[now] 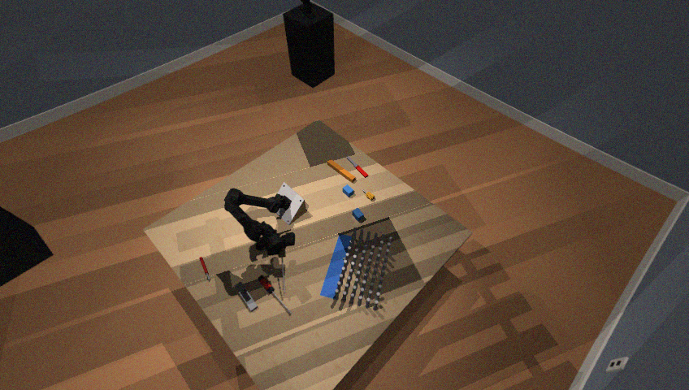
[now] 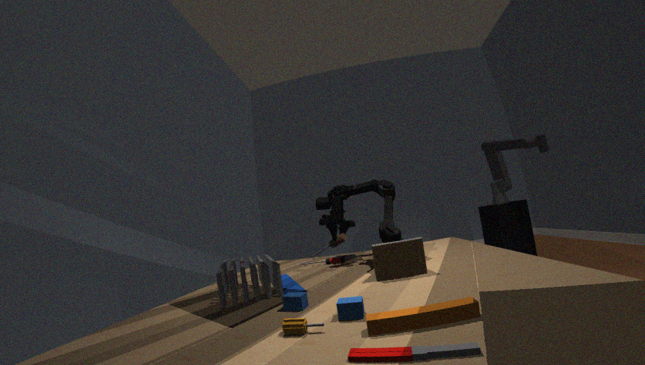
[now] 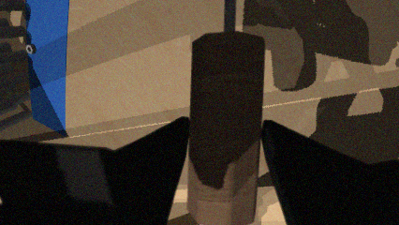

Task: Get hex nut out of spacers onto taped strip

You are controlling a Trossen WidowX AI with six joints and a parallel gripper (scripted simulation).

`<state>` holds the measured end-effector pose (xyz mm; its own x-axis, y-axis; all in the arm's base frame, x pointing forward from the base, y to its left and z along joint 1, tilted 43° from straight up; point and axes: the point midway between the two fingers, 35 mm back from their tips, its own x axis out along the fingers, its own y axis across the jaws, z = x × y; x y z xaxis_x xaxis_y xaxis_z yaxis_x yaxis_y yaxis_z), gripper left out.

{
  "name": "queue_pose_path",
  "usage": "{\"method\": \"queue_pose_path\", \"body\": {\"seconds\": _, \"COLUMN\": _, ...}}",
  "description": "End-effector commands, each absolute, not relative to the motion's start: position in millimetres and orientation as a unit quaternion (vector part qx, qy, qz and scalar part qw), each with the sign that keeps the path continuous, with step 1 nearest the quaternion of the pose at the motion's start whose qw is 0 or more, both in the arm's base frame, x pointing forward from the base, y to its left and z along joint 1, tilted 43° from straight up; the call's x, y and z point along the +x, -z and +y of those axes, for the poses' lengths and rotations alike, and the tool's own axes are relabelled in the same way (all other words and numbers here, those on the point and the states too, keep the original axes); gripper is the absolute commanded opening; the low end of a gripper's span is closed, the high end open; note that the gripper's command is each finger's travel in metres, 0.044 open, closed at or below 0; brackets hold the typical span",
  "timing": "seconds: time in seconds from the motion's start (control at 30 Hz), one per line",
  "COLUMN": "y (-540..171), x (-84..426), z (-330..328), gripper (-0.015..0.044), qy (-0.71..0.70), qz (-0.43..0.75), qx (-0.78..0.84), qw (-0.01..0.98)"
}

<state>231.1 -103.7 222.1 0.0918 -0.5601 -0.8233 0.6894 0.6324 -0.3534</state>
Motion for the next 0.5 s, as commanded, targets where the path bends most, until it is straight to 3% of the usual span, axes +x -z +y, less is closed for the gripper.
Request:
{"method": "queue_pose_path", "body": {"seconds": 0.0, "y": -230.7, "x": 226.2, "z": -114.2, "gripper": 0.0000, "qy": 0.476, "qz": 0.484, "qx": 0.105, "qw": 0.727}}
{"method": "queue_pose_path", "body": {"seconds": 0.47, "y": -252.7, "x": 206.7, "z": -144.9, "gripper": 0.0000, "qy": 0.615, "qz": 0.340, "qx": 0.232, "qw": 0.673}}
